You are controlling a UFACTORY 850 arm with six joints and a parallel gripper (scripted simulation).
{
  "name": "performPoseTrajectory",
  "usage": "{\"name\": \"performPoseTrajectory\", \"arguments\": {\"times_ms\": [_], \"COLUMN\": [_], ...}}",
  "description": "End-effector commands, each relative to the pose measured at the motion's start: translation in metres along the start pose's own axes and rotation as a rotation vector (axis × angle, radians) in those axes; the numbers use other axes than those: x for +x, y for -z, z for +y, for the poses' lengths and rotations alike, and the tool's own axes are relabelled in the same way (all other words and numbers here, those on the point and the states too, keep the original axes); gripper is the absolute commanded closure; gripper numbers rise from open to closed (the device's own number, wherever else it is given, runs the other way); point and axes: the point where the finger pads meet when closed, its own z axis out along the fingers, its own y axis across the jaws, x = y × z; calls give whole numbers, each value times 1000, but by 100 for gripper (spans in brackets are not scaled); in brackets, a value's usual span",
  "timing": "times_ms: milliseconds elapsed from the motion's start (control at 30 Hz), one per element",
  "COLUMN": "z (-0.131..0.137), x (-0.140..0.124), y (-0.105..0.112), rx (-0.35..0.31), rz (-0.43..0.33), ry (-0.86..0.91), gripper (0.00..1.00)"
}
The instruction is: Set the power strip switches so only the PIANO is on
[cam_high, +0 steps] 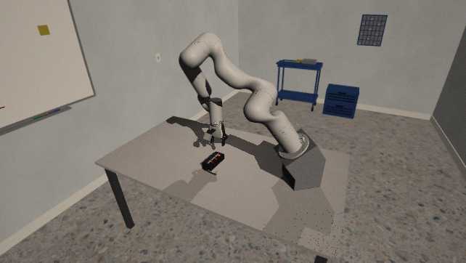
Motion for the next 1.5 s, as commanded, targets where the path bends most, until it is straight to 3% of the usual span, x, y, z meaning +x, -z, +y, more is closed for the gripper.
{"name": "performPoseTrajectory", "arguments": {"times_ms": [0, 333, 1467], "z": [1, 1, 1], "x": [0, 0, 0], "y": [27, 49, 50], "rx": [5, 5, 5], "rz": [3, 3, 3], "ry": [-1, -1, -1], "gripper": [0, 0, 0]}}
